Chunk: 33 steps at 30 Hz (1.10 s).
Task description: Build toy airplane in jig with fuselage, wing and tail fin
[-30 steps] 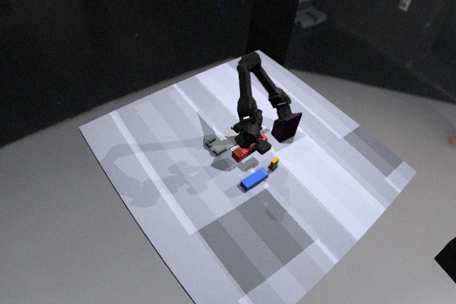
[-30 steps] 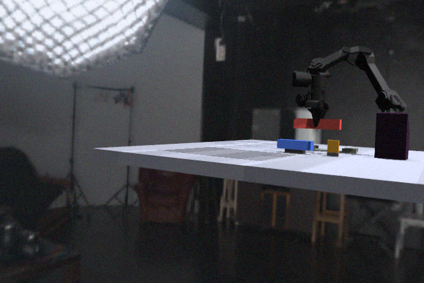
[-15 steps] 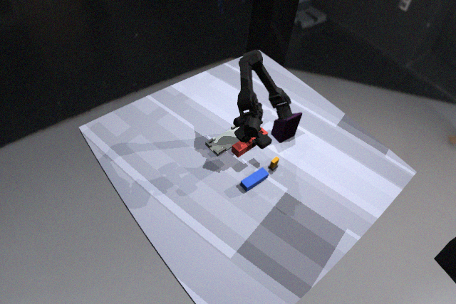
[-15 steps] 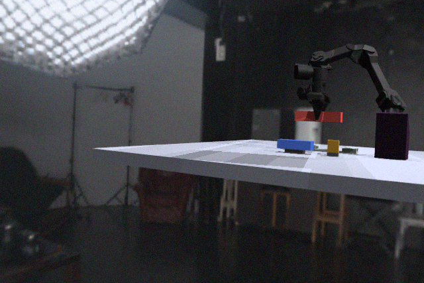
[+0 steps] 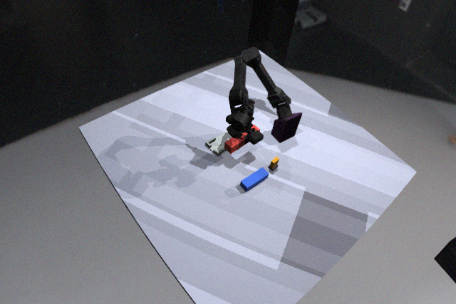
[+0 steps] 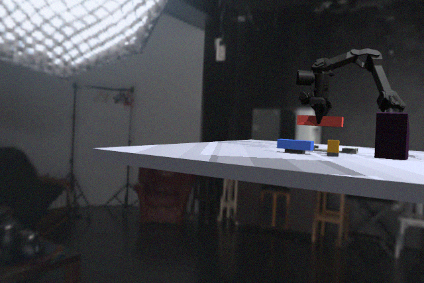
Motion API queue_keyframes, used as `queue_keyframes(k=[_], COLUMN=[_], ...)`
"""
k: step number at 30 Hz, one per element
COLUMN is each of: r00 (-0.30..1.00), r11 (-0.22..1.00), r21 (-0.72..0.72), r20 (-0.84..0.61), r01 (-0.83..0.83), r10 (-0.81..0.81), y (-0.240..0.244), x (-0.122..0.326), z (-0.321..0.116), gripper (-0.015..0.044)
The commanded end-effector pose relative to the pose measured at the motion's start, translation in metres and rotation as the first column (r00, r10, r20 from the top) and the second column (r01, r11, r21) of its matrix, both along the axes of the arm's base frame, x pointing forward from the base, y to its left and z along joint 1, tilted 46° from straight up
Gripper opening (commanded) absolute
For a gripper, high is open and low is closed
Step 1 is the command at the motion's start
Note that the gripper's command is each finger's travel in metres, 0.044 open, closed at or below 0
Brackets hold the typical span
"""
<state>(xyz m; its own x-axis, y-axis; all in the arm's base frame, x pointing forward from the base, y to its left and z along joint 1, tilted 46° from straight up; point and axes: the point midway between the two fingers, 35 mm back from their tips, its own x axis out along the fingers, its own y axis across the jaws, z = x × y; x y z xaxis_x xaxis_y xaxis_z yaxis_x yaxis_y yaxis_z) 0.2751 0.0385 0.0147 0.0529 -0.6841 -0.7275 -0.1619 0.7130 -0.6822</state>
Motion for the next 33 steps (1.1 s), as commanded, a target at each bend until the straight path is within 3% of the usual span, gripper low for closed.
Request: queue_keyframes(k=[1,33], r00=[1.0,1.0], r11=[1.0,0.999], r21=[-0.001,-0.037], r20=[-0.002,-0.012], r01=[-0.01,-0.015], r10=[0.01,0.015], y=[-0.012,-0.107], x=[0.0,-0.016], z=[0.005,0.04], gripper=[0.0,0.0])
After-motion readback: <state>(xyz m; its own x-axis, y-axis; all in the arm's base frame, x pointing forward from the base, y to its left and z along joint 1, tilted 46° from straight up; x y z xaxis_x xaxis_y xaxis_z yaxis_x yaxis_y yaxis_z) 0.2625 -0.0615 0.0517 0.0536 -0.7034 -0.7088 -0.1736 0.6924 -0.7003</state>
